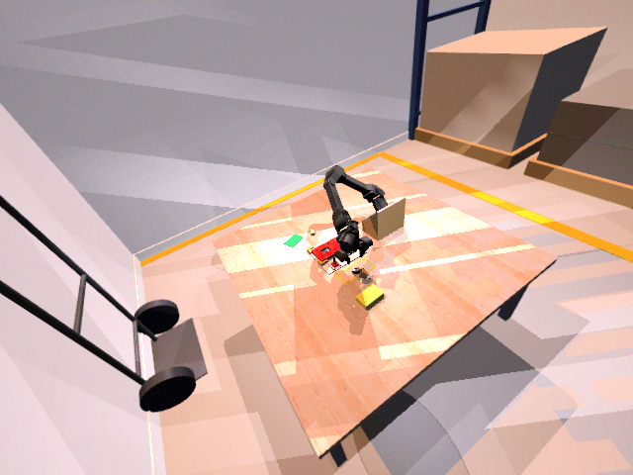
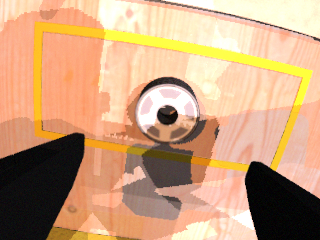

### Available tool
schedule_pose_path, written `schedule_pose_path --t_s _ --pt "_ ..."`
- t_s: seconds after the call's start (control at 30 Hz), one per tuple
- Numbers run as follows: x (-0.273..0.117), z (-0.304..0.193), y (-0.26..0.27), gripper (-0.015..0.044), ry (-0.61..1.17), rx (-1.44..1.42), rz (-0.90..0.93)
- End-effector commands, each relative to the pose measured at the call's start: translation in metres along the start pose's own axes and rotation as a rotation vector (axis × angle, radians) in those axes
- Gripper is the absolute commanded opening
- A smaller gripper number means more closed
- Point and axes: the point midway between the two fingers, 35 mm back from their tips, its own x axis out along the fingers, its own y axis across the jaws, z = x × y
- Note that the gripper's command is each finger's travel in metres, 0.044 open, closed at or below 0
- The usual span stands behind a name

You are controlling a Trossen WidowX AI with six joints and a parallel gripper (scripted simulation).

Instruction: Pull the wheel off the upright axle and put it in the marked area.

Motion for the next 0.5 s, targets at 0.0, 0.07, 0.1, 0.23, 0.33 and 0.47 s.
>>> schedule_pose_path --t_s 0.0,0.07,0.1,0.23,0.33,0.47 --pt "-0.019 0.01 -0.03 0.0431 -0.002 -0.011 -0.013" --pt "-0.032 0.02 -0.052 0.044 -0.002 -0.011 -0.017" --pt "-0.038 0.025 -0.062 0.044 -0.004 -0.011 -0.019" --pt "-0.045 0.033 -0.078 0.044 -0.006 -0.01 -0.022" --pt "-0.045 0.033 -0.078 0.044 -0.006 -0.01 -0.022" --pt "-0.045 0.033 -0.078 0.044 -0.006 -0.01 -0.022"
